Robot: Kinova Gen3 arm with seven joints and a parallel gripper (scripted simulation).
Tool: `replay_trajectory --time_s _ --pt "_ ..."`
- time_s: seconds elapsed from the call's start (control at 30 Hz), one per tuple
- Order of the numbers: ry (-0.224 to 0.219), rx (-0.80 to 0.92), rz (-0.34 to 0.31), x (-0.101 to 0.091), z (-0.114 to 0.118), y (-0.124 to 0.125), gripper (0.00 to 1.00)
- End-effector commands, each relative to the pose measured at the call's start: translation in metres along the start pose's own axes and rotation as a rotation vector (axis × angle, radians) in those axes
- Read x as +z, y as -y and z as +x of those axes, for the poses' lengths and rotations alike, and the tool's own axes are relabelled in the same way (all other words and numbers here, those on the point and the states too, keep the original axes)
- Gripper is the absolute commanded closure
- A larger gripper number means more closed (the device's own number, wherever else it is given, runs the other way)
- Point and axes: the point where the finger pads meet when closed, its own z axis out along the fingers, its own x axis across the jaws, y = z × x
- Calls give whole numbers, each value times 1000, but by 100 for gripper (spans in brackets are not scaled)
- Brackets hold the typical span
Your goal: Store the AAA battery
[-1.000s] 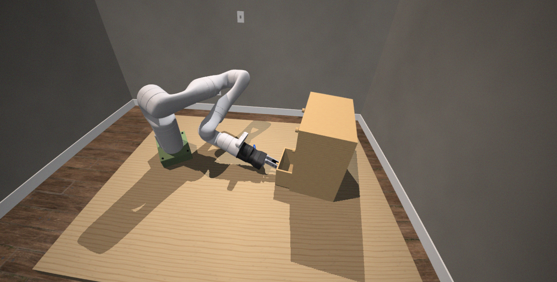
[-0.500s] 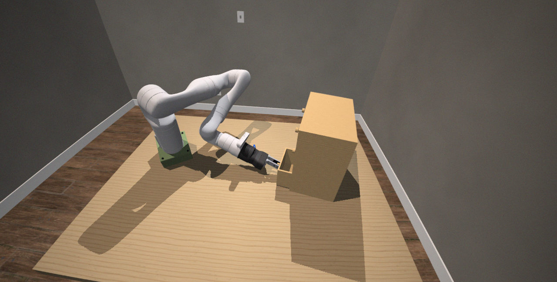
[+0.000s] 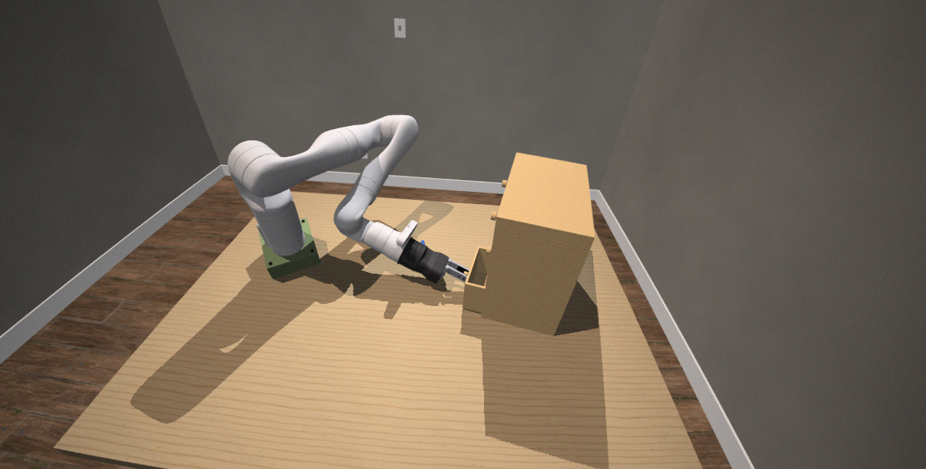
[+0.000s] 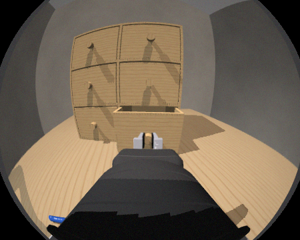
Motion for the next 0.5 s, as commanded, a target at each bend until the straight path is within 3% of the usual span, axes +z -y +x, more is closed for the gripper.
replay_trajectory --time_s 0.0,0.47 --pt "-2 2 1 1 0 1 63" --pt "-2 2 1 10 0 4 63"
